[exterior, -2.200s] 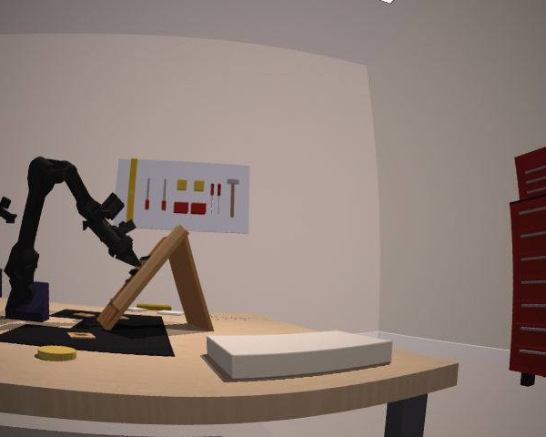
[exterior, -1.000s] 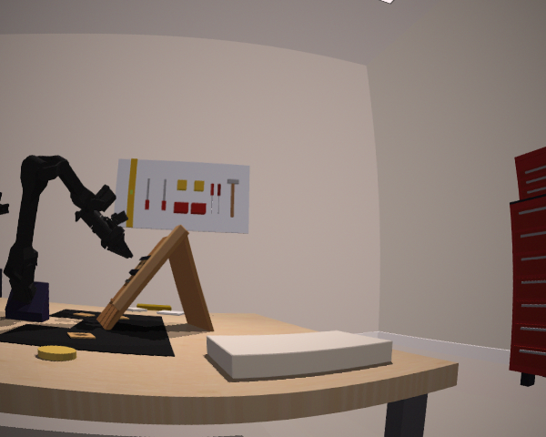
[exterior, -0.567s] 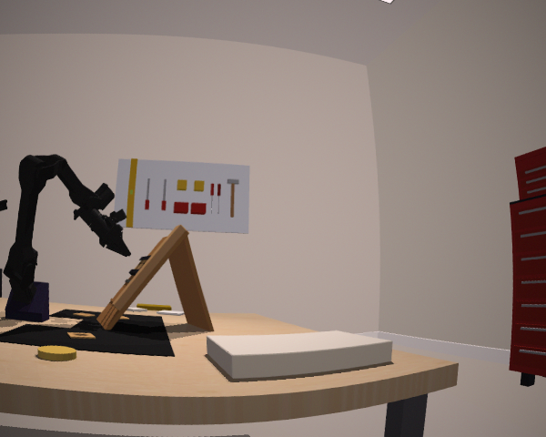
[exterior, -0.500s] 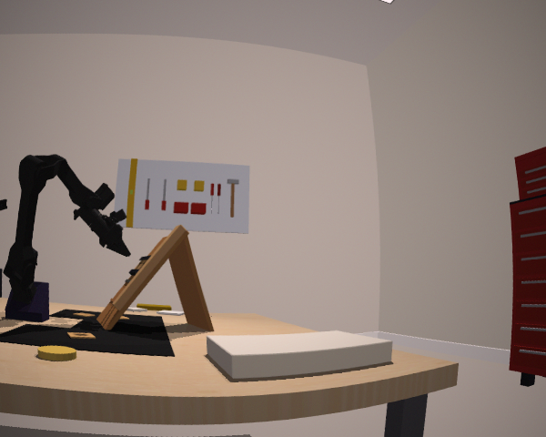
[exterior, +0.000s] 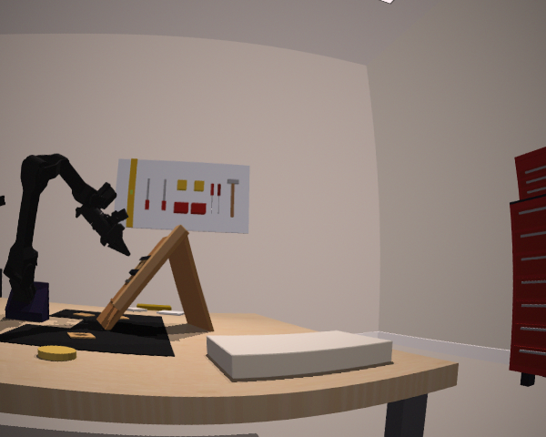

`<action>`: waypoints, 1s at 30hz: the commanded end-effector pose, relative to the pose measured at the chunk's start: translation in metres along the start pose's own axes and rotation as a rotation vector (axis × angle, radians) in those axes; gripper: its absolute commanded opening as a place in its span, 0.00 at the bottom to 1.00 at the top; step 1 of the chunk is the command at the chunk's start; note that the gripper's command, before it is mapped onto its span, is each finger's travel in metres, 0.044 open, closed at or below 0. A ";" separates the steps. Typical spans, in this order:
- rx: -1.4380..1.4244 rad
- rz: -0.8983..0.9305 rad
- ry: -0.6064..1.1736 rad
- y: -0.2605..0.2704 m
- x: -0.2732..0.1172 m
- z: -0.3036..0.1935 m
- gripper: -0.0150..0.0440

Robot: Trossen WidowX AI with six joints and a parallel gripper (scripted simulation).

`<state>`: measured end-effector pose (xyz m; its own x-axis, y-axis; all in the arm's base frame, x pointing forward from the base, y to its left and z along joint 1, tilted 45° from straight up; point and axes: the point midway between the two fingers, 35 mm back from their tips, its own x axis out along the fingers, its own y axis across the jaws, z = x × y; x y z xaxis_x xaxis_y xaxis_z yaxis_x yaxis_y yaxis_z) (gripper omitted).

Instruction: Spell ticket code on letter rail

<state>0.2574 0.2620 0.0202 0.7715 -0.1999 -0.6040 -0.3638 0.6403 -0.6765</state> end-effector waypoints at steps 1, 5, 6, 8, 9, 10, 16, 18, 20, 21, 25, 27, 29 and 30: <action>-0.001 0.022 0.069 0.009 0.006 0.007 0.25; -0.006 0.042 0.193 0.019 0.012 0.016 0.25; -0.006 0.045 0.225 0.021 0.013 0.018 0.25; -0.008 0.050 0.293 0.025 0.016 0.020 0.25; -0.009 0.051 0.327 0.027 0.016 0.021 0.25; -0.009 0.051 0.361 0.028 0.017 0.021 0.25; 0.009 0.019 0.573 0.029 0.019 0.020 0.25; 0.016 0.001 0.639 0.028 0.018 0.019 0.25; 0.019 -0.006 0.663 0.027 0.017 0.018 0.25; 0.019 -0.006 0.663 0.027 0.017 0.018 0.25; 0.019 -0.006 0.663 0.027 0.018 0.018 0.25; 0.019 -0.006 0.663 0.027 0.018 0.018 0.25; 0.019 -0.006 0.663 0.027 0.020 0.018 0.25; 0.019 -0.006 0.663 0.027 0.020 0.019 0.25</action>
<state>0.2725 0.2899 -0.0005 0.2948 -0.6103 -0.7352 -0.3471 0.6485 -0.6775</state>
